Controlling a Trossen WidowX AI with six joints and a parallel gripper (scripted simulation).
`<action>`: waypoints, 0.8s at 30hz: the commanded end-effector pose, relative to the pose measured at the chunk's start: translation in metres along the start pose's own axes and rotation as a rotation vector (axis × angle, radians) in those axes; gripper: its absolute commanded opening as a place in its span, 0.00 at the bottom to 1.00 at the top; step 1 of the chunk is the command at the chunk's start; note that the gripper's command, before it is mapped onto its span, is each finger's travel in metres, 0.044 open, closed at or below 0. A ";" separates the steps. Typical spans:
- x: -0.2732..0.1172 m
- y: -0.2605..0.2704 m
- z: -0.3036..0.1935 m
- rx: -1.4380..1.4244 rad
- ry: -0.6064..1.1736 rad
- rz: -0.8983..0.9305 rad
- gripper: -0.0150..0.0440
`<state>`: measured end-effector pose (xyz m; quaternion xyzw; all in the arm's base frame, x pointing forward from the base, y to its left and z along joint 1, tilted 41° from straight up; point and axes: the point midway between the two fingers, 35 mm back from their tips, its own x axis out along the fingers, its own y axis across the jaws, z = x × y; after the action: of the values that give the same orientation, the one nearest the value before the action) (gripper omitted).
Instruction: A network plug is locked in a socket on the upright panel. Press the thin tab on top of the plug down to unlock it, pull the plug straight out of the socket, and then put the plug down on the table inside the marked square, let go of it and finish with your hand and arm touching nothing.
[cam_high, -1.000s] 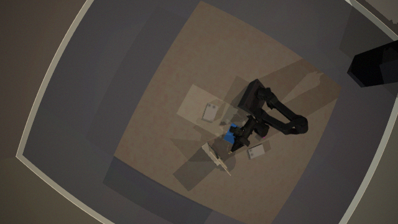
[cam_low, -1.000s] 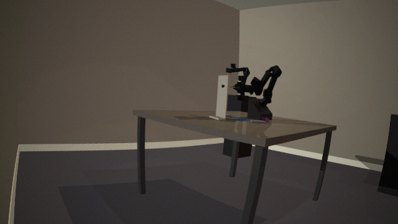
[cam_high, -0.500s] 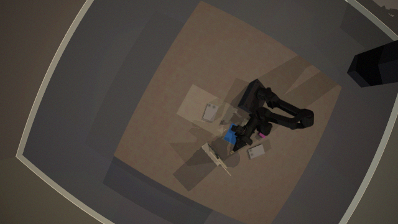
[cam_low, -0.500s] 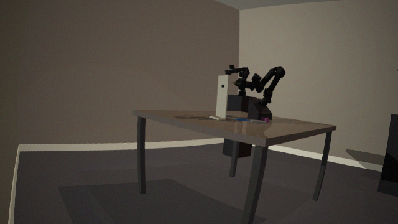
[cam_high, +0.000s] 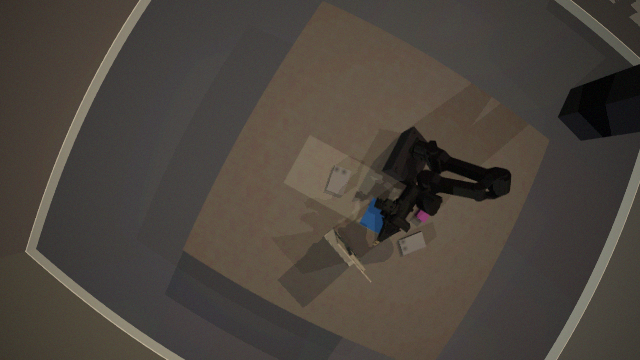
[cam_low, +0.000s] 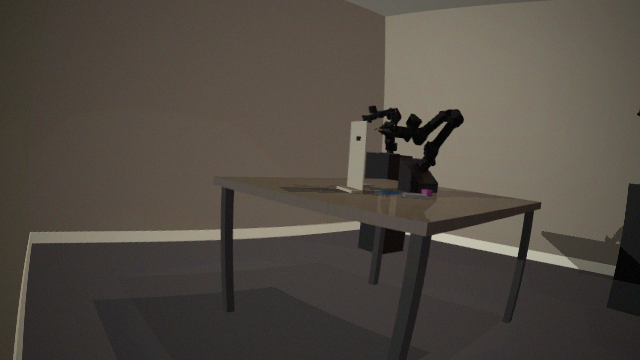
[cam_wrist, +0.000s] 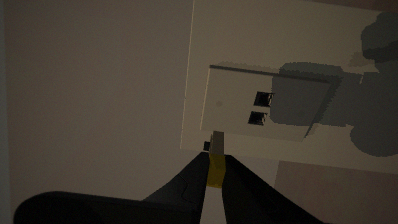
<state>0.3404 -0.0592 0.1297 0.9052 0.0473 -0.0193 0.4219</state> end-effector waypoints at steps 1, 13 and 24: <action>0.002 -0.013 0.001 -0.015 0.000 -0.069 0.25; 0.004 -0.075 0.002 -0.068 0.019 -0.372 0.25; -0.010 -0.126 -0.004 -0.095 0.076 -0.637 0.25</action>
<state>0.3238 0.0134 0.0452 0.8371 0.3094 -0.1104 0.4374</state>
